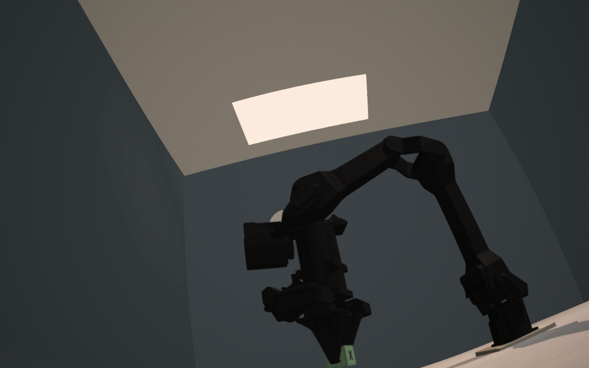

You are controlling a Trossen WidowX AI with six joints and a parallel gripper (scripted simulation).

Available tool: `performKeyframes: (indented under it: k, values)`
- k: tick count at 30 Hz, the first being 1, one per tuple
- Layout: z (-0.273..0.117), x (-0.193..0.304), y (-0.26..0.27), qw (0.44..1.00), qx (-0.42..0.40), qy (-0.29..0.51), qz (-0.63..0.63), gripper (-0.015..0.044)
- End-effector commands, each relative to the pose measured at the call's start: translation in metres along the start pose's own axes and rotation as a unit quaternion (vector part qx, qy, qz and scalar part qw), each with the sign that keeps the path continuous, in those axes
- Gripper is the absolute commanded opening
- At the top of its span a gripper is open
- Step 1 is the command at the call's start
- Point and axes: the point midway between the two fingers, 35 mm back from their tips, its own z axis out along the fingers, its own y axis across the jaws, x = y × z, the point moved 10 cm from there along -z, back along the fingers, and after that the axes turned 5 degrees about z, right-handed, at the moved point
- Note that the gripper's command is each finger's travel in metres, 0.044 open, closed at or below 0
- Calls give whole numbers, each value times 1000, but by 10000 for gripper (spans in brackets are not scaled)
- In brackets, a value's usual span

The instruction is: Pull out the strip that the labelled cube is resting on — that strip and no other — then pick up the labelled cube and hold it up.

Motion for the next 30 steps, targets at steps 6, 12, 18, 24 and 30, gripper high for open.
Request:
performKeyframes:
  k: [6,12,18,24,30]
  values:
    - [-26,3,-3,1000,-1,3,-2,0]
    - [-34,3,-3,1000,-1,3,-2,0]
    - [-34,3,-3,1000,-1,3,-2,0]
    - [-34,3,-3,1000,-1,3,-2,0]
    - [-34,3,-3,1000,-1,3,-2,0]
